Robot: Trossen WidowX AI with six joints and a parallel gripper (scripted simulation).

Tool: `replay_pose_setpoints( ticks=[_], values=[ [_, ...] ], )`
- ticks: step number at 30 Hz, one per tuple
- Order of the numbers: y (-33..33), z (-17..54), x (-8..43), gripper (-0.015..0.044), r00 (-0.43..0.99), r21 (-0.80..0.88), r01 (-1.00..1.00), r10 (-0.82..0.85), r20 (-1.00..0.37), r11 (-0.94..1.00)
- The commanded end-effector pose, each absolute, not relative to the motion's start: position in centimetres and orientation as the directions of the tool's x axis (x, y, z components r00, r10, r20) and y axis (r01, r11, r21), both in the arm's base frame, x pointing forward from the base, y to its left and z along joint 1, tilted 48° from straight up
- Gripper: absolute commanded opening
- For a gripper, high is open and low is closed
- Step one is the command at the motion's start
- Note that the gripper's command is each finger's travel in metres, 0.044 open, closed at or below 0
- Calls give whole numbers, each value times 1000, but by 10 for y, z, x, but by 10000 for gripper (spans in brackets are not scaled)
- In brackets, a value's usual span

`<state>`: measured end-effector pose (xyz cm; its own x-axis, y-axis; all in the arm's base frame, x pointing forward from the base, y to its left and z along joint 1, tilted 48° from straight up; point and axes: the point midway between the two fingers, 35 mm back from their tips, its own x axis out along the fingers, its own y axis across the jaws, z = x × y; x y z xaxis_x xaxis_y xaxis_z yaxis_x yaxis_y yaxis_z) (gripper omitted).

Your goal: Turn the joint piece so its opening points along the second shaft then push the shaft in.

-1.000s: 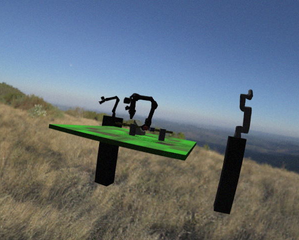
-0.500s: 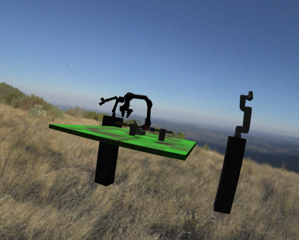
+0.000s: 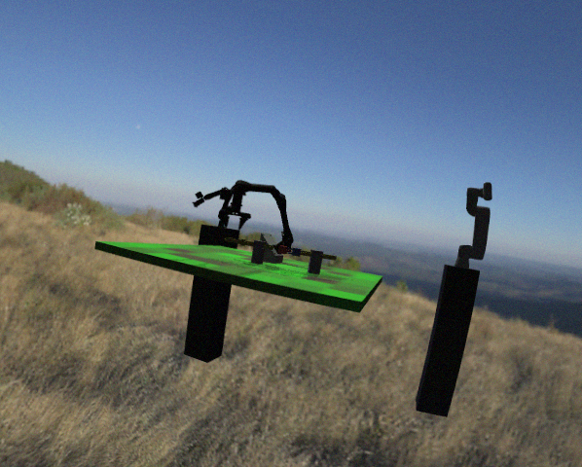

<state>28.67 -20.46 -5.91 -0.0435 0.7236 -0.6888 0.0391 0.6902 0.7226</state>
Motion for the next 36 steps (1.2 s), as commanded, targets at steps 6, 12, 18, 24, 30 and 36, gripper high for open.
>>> replay_pose_setpoints(
  ticks=[6, 12, 18, 24, 30, 36],
  values=[
    [-209, -67, 285, 440, -49, 722, -23, 721, -691, 691],
    [-203, -73, 285, 440, -47, 708, 158, 721, -691, 689],
    [-198, -80, 286, 440, -44, 664, 355, 721, -691, 658],
    [-192, -87, 286, 440, -41, 593, 538, 721, -691, 599],
    [-186, -93, 286, 440, -36, 499, 698, 722, -691, 513],
    [-180, -99, 285, 440, -32, 385, 829, 722, -691, 405]
  ],
)
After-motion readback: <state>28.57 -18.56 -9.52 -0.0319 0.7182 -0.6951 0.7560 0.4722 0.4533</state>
